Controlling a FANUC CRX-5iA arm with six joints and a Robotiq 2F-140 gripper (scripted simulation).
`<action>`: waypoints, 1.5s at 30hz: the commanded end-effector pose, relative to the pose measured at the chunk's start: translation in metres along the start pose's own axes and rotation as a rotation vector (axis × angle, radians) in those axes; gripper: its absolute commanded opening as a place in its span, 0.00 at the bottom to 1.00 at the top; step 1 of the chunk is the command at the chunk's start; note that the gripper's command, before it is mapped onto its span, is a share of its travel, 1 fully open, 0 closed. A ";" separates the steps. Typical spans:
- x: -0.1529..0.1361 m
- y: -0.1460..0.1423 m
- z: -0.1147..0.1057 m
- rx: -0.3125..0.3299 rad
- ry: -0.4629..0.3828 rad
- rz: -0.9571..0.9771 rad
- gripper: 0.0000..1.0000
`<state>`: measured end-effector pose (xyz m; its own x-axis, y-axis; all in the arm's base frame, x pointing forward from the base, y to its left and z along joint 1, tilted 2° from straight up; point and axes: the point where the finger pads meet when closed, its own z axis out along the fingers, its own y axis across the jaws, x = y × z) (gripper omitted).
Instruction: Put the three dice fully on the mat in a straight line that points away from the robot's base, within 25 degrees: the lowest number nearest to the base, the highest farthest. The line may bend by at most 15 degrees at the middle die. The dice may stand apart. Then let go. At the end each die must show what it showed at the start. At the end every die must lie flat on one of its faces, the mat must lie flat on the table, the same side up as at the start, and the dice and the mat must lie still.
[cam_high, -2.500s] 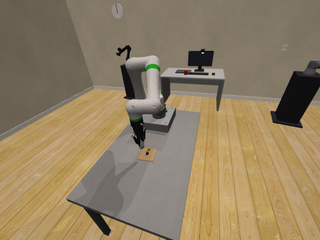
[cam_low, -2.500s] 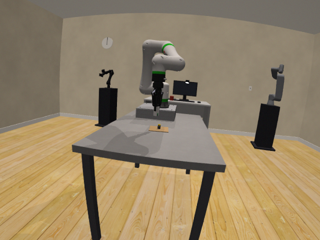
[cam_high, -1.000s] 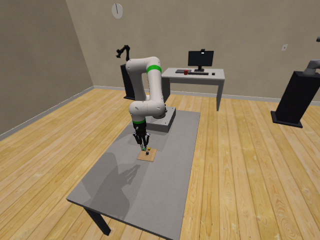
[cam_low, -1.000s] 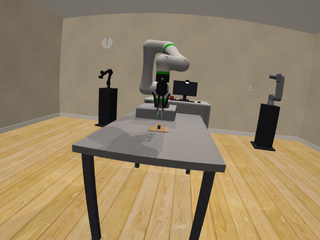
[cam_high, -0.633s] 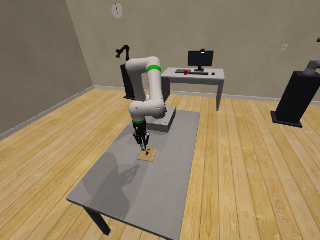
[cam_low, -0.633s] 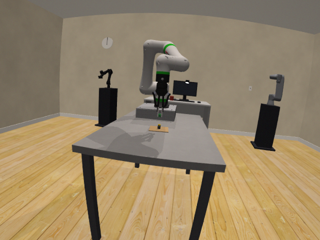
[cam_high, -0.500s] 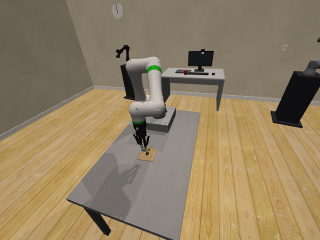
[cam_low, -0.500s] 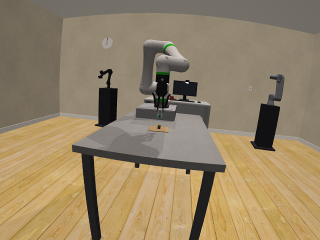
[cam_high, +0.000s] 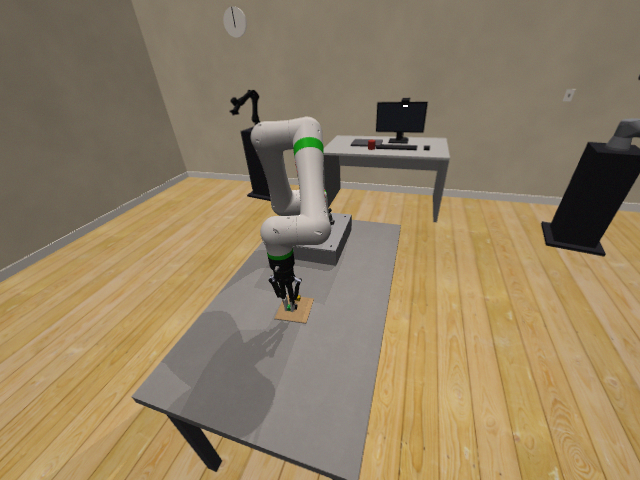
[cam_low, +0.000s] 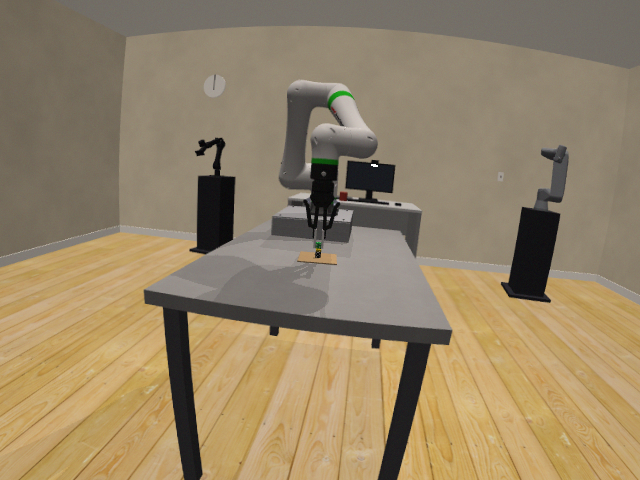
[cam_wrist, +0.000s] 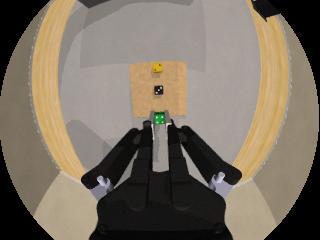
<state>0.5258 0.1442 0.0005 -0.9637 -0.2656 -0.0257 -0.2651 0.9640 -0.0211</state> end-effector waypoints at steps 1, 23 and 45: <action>-0.001 0.000 0.014 0.000 -0.001 0.000 0.09; -0.001 0.000 0.043 0.000 -0.001 0.000 0.09; -0.001 0.000 0.043 0.000 -0.001 0.000 0.09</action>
<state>0.5274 0.1441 -0.0425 -0.9637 -0.2656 -0.0261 -0.2651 0.9640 -0.0211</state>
